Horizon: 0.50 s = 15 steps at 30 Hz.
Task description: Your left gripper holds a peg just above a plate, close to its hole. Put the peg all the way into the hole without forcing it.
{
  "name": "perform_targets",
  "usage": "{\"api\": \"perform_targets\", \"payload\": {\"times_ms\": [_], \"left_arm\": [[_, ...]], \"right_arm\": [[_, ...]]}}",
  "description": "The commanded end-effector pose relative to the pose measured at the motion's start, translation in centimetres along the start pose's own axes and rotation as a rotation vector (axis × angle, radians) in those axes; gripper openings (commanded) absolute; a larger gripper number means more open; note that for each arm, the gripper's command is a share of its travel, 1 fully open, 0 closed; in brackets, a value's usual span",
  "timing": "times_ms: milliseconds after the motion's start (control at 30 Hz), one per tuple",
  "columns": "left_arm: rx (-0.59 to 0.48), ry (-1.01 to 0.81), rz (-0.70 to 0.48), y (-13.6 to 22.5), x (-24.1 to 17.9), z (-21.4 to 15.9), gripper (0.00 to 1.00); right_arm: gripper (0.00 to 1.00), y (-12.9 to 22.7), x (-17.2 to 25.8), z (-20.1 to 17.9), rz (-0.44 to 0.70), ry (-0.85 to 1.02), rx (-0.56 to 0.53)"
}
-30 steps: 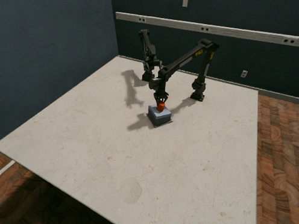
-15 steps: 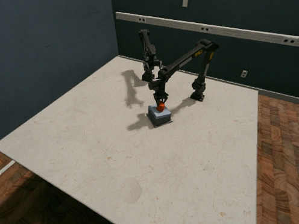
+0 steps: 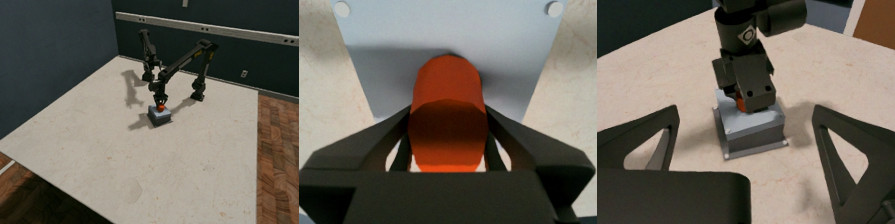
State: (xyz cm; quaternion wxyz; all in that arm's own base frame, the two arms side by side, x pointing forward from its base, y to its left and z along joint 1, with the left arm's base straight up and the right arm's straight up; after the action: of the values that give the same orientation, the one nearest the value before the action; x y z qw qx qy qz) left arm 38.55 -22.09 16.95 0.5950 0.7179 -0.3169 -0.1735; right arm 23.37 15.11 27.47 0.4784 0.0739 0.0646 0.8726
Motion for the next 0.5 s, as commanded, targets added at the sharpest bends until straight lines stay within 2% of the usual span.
{"api": "perform_targets", "payload": {"times_ms": [0,33,67,133,367,433,467], "left_arm": [[-0.002,0.004,-0.015,-2.0,-0.2,-0.2,0.39],[-0.002,0.004,-0.014,-2.0,-0.2,-0.2,0.39],[0.005,0.02,0.034,0.3,1.3,-0.8,0.39],[0.004,0.018,0.037,1.9,1.7,-0.5,0.39],[0.004,0.013,0.037,1.9,1.7,-0.5,0.39],[0.004,0.013,0.037,1.9,1.7,-0.5,0.62],[0.0,0.008,0.013,1.1,0.7,-0.2,0.63]], "right_arm": [[1.0,0.1,0.2,2.0,0.003,-0.003,-0.033],[1.0,0.1,0.2,2.0,0.003,-0.003,-0.033],[1.0,0.1,0.2,2.0,0.003,-0.003,-0.033],[1.0,0.1,0.2,2.0,0.003,-0.003,-0.033],[1.0,0.1,0.2,2.0,0.003,-0.003,-0.033],[1.0,0.1,0.2,2.0,0.003,-0.003,-0.033],[1.0,0.1,0.2,2.0,0.003,-0.003,-0.033]]}}
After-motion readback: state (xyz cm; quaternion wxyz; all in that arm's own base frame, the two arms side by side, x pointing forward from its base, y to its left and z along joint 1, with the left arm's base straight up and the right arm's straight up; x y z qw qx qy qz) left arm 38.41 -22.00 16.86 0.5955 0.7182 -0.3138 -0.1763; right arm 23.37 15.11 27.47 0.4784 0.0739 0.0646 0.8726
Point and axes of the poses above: on each arm, the point where the finger pads meet when closed, its own y axis back along the fingers, its own x axis across the jaws, z = x × y, the point moved 5 cm from there along y, back along the fingers, and after that the axes turned 4 degrees about -y, right-handed, at the moved point
